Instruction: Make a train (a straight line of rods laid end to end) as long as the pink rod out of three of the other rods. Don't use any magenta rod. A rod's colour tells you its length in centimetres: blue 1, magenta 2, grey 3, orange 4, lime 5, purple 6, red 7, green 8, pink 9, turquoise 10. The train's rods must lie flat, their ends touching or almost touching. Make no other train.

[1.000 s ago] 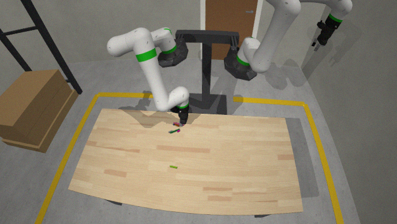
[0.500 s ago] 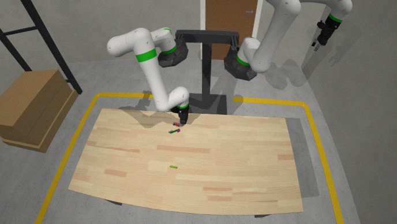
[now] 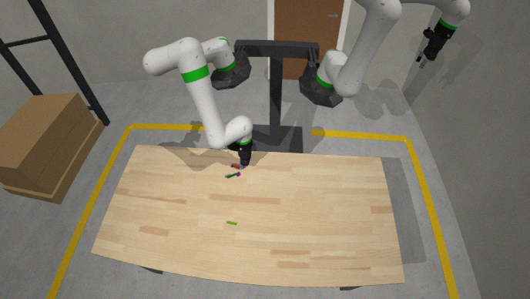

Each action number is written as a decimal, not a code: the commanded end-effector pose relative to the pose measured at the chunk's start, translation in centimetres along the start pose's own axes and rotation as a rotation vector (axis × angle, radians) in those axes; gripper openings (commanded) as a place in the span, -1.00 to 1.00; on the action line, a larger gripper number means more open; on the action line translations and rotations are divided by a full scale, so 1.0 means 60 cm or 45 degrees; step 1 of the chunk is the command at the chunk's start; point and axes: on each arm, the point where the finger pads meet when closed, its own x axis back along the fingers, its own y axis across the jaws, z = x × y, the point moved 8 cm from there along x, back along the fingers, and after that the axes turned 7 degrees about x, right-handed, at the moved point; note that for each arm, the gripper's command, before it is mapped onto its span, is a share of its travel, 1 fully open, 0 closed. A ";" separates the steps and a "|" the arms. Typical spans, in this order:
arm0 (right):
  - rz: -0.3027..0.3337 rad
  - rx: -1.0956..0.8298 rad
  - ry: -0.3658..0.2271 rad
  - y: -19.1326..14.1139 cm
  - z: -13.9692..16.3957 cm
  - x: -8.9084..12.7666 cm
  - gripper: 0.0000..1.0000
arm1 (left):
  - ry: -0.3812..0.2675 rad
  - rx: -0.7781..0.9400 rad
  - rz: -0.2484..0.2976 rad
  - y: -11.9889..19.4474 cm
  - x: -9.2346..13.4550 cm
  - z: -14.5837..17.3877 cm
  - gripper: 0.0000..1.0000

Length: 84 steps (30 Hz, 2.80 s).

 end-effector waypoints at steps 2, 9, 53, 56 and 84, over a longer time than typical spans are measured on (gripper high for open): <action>0.001 0.000 0.000 -0.001 0.000 0.001 0.07 | -0.003 0.000 0.001 0.000 0.002 0.000 1.00; 0.001 0.000 0.000 -0.001 0.000 0.001 0.07 | -0.003 0.000 0.001 0.000 0.002 0.000 1.00; 0.001 0.000 0.000 -0.001 0.000 0.059 -0.52 | -0.003 0.000 0.001 0.000 0.002 0.000 1.00; 0.001 0.000 0.000 -0.001 0.000 0.071 -0.52 | -0.003 0.000 0.001 0.000 0.002 0.000 1.00; 0.001 0.000 -0.001 0.035 -0.086 0.168 -0.52 | -0.003 0.000 0.001 0.000 0.002 0.000 1.00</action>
